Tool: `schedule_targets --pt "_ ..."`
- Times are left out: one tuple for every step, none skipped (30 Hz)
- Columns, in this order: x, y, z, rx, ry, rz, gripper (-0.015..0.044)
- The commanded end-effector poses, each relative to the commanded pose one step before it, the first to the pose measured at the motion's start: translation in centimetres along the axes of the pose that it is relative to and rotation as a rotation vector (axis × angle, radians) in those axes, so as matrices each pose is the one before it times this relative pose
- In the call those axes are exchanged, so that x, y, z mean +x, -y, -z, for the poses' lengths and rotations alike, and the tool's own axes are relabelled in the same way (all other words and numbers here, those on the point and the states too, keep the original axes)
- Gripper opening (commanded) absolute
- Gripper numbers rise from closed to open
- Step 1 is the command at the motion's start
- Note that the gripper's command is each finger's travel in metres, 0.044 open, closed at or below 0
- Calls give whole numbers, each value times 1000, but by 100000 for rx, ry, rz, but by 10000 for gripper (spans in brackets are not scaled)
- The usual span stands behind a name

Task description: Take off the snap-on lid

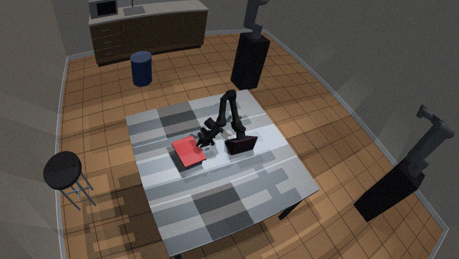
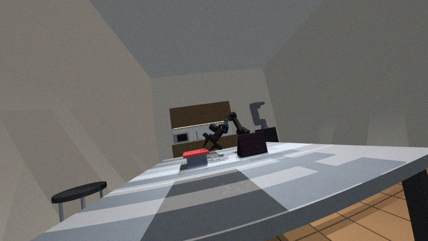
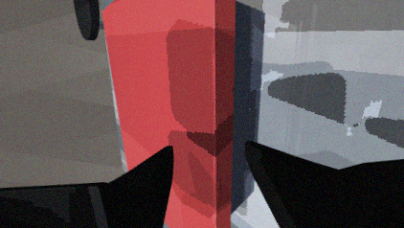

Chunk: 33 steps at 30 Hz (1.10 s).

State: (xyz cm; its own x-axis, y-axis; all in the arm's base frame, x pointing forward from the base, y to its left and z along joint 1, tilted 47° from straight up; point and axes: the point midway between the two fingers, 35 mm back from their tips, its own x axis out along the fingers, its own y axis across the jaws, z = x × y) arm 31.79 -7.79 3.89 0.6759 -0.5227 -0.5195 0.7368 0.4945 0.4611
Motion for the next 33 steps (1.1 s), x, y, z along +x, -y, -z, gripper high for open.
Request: schedule_targets --pt "710 193 -21 -251 22 251 235" --pt "160 23 -3 11 37 -45 235" --pt "160 25 -3 10 39 -45 235" --pt "160 27 -3 9 40 -46 235" --pt "130 23 -2 7 34 -38 235" --pt "79 15 -1 4 21 -23 235" --pt "26 5 0 1 7 -8 235" --pt "0 0 0 0 0 0 209" --pt "0 0 0 0 0 0 183" --pt "0 0 0 0 0 0 156" --pt "0 0 0 0 0 0 150" --pt "0 0 0 0 0 0 143" --pt "0 0 0 0 0 0 136" --pt "0 0 0 0 0 0 130" --pt "0 0 0 0 0 0 123" --pt "0 0 0 0 0 0 116" --pt "0 0 0 0 0 0 110" --pt "0 0 0 0 0 0 103" --pt "0 0 0 0 0 0 96" --pt "0 0 0 0 0 0 90" --pt "0 0 0 0 0 0 63" --pt "0 0 0 0 0 0 37" --pt "0 0 0 0 0 0 11" --pt "0 0 0 0 0 0 0" --pt "0 0 0 0 0 0 0" --pt "0 0 0 0 0 0 0" --pt "-71 -42 26 128 20 -22 0" --pt "-13 -16 0 1 -1 0 0" --pt "-13 -16 0 1 0 0 0" --pt "-13 -16 0 1 0 0 0" --pt "-13 -15 0 1 0 0 0" --pt "-14 -15 0 1 0 0 0" --pt "-14 -14 0 1 -1 0 0"
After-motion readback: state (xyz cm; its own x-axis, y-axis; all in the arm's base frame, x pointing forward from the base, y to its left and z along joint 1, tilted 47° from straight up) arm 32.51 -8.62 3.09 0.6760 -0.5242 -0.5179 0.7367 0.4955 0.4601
